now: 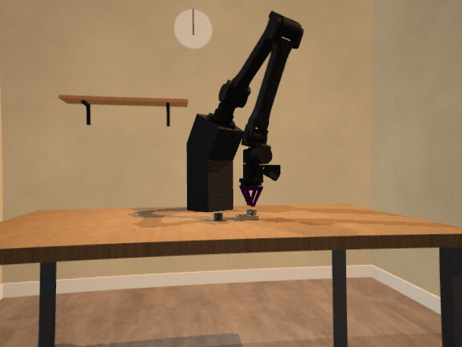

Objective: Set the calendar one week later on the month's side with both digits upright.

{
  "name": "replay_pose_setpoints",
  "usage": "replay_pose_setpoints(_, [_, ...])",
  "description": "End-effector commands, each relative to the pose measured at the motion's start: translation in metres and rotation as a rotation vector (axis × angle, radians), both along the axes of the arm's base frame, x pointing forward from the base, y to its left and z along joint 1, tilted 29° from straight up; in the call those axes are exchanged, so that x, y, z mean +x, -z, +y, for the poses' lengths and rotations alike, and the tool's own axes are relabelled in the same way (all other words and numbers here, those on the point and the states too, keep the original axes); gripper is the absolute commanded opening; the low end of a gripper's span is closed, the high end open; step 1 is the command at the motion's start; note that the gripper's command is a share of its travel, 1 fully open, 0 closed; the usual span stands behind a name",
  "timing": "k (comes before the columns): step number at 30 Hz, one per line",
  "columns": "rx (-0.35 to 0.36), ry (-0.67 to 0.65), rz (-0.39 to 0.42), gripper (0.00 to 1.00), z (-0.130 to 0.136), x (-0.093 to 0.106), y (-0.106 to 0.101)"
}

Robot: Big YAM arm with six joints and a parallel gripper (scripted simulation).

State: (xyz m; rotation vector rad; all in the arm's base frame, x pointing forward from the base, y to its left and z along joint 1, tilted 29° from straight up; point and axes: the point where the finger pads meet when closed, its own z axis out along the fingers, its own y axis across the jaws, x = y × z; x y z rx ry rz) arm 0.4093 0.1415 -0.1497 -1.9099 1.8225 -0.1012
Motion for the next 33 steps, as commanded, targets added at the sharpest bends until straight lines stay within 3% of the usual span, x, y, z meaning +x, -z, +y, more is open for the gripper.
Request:
replay_pose_setpoints(1, [0.007,0.000,-0.015,0.45,0.0048,0.0059,-0.0019])
replay_pose_setpoints(33, [0.008,-0.001,-0.019,0.45,0.0067,0.0110,-0.0107])
